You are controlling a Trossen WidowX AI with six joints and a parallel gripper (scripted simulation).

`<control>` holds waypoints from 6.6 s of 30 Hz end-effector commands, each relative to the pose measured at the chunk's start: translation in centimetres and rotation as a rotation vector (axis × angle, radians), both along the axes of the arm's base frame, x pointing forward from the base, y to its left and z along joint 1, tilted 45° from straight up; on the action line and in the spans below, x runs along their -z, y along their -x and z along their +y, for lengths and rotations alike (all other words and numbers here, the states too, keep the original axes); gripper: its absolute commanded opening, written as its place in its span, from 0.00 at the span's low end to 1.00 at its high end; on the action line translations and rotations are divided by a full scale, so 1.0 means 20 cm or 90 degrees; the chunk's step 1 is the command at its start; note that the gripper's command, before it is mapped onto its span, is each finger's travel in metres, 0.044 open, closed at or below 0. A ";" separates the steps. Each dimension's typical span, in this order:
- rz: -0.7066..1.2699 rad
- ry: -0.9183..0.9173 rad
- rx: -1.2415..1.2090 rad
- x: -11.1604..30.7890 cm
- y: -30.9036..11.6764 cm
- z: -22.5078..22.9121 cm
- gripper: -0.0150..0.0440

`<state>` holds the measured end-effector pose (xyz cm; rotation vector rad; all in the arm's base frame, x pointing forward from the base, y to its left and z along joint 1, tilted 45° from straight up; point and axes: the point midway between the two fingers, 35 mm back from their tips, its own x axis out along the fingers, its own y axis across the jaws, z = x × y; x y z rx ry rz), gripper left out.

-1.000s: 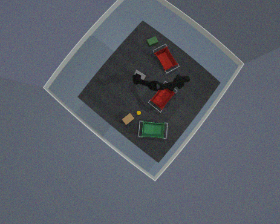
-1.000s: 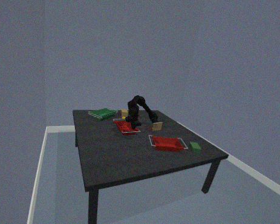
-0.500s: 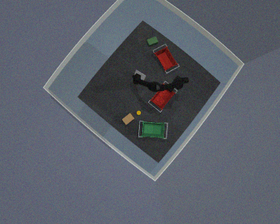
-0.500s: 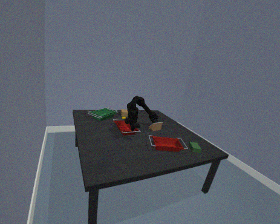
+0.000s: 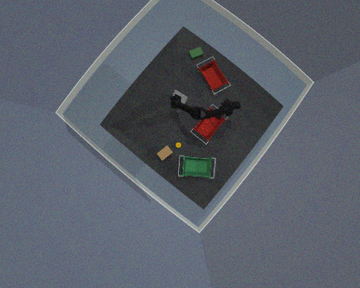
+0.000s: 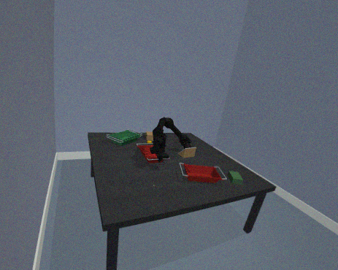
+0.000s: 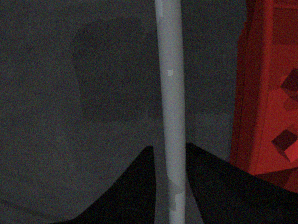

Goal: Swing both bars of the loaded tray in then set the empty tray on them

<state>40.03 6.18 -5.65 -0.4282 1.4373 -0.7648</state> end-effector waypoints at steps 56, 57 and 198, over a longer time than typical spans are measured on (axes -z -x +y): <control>0.006 0.007 -0.008 -0.42 0.06 -0.08 0.39; 0.006 0.007 -0.008 -0.42 0.06 -0.08 0.39; 0.006 0.010 -0.006 -1.04 0.23 -0.68 0.25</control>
